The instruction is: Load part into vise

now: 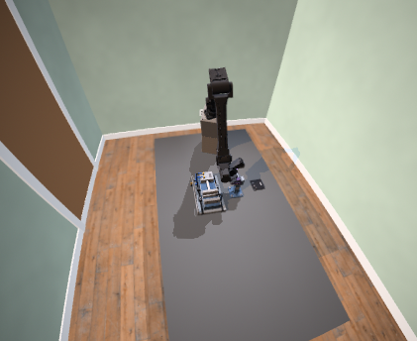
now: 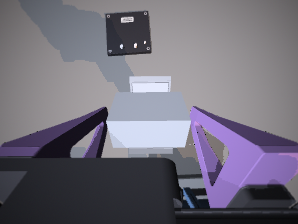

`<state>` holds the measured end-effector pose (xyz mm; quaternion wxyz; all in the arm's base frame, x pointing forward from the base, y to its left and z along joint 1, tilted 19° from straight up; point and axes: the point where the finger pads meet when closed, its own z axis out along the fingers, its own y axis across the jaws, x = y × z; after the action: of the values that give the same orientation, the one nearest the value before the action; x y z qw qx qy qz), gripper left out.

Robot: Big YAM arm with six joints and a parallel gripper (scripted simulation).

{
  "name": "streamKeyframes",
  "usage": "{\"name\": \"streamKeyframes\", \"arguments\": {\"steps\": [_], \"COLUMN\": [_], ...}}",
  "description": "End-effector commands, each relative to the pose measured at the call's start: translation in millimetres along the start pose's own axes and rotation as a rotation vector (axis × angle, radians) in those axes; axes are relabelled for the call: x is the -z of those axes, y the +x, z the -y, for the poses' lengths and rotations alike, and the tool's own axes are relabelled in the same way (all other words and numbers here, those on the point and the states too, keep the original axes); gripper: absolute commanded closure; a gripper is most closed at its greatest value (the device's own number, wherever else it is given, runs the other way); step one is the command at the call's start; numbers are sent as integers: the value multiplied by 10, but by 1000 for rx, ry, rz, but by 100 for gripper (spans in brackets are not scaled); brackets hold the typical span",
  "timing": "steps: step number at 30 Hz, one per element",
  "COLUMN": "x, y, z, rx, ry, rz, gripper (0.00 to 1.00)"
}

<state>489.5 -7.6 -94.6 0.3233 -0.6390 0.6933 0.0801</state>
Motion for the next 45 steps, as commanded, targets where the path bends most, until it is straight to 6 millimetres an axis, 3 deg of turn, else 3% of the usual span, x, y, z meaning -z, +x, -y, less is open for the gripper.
{"name": "streamKeyframes", "arguments": {"steps": [1,45], "x": [30,26], "y": [58,51], "z": [14,36], "rx": [1,5], "ry": [0,4], "rz": [7,51], "gripper": [19,19]}}
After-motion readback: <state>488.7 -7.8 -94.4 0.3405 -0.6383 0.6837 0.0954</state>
